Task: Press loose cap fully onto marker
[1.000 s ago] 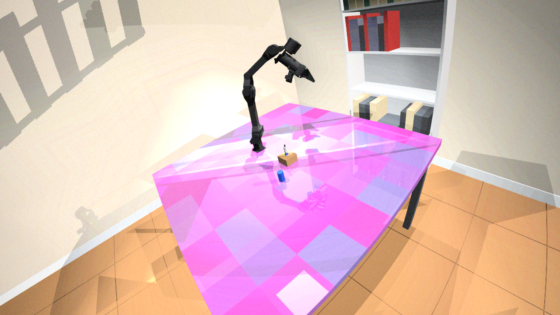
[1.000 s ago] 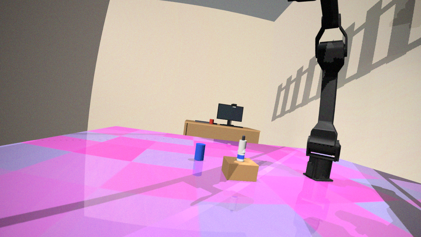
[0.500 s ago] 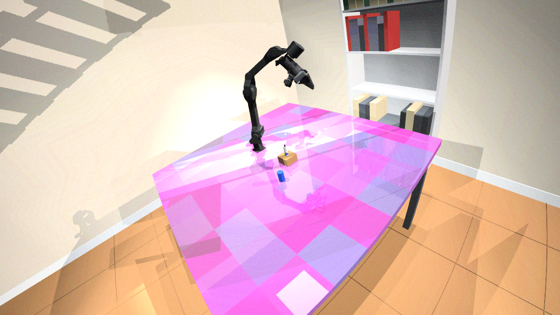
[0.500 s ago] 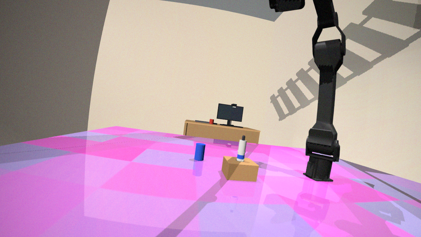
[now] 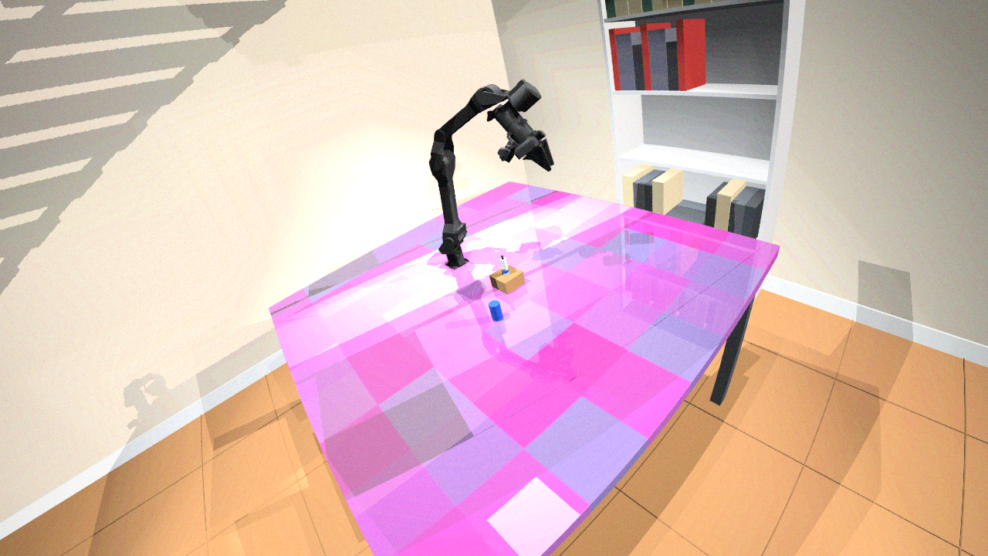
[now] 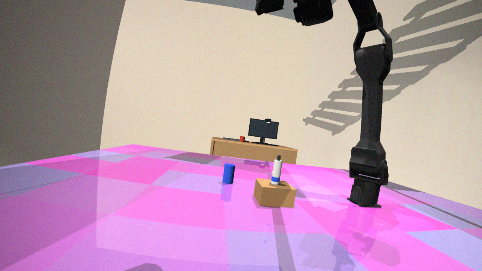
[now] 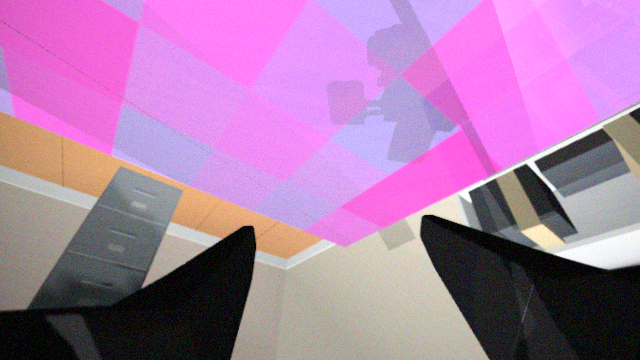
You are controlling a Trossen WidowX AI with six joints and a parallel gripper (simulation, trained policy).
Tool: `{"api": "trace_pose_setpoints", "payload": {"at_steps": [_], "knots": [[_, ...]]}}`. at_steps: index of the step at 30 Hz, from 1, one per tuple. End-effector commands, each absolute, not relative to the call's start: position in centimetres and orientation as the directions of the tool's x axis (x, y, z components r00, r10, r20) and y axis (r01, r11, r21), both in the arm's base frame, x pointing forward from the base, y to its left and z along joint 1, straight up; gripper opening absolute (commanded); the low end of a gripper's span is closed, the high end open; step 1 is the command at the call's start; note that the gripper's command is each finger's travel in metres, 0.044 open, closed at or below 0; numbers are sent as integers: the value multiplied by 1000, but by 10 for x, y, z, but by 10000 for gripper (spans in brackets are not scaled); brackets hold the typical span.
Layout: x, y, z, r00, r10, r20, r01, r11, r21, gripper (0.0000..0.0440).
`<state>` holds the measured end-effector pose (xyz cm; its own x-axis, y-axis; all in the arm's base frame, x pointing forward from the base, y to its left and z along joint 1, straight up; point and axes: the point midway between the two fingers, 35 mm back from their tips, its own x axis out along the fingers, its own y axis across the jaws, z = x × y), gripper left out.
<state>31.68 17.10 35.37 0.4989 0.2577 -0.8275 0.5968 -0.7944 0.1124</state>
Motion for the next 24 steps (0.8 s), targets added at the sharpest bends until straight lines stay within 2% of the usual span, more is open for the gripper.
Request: {"api": "trace_pose_setpoints", "payload": {"at_steps": [1,24], "knots": [[321,166,346,477,245,-844,594,-798,104,342],[347,113,316,399,160,-903,498,-865,67,340]]}}
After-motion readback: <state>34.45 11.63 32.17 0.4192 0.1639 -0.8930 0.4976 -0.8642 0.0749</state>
